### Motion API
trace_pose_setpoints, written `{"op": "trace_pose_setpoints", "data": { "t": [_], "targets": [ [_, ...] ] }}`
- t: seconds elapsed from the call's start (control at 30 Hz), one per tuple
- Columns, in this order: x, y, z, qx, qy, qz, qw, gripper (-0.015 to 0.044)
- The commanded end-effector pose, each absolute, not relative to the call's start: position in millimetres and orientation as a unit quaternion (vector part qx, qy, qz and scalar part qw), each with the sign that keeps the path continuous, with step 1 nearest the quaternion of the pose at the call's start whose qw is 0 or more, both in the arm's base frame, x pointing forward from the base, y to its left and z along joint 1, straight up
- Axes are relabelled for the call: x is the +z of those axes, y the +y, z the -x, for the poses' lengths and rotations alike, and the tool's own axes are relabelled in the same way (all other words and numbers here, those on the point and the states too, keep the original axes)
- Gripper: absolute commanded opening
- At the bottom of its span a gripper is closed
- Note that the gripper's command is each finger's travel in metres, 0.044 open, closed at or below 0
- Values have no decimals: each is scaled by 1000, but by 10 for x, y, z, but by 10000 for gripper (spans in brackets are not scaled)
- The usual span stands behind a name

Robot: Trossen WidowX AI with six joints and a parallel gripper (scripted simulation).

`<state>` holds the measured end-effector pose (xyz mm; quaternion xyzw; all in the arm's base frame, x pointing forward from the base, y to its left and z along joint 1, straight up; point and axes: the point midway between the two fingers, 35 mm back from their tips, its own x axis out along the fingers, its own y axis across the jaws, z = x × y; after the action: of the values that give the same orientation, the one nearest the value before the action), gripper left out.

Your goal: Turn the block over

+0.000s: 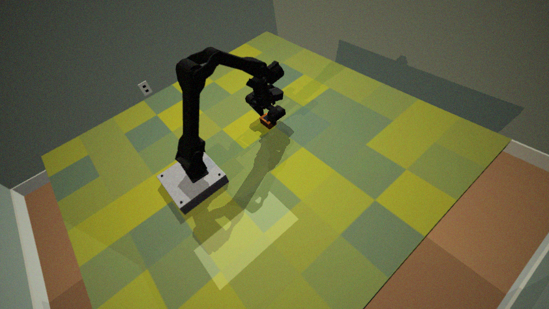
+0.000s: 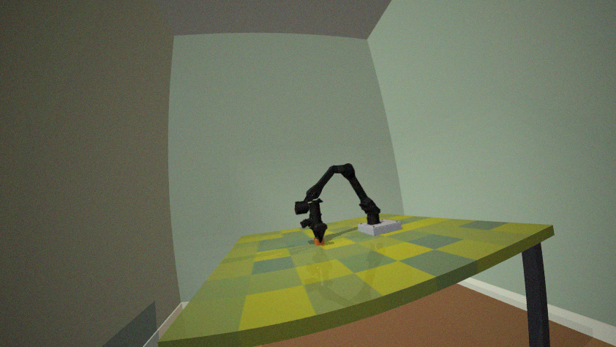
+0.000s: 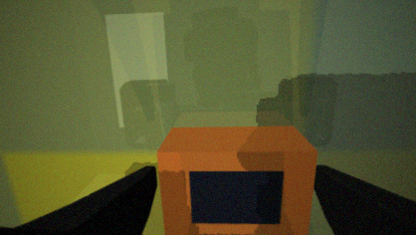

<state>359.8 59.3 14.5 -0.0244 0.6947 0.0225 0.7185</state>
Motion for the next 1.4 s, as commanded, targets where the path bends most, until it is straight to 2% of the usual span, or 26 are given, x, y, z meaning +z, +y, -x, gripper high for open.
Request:
{"op": "trace_pose_setpoints", "data": {
  "t": [0.0,0.67,0.83,0.87,1.37],
  "targets": [
    [122,598,-3589,23,696,22,717,276],
    [122,598,-3589,23,696,22,717,142],
    [374,598,-3585,23,696,22,717,11],
    [411,598,-3583,23,696,22,717,0],
    [365,604,-3606,25,648,22,761,0]
  ]
}}
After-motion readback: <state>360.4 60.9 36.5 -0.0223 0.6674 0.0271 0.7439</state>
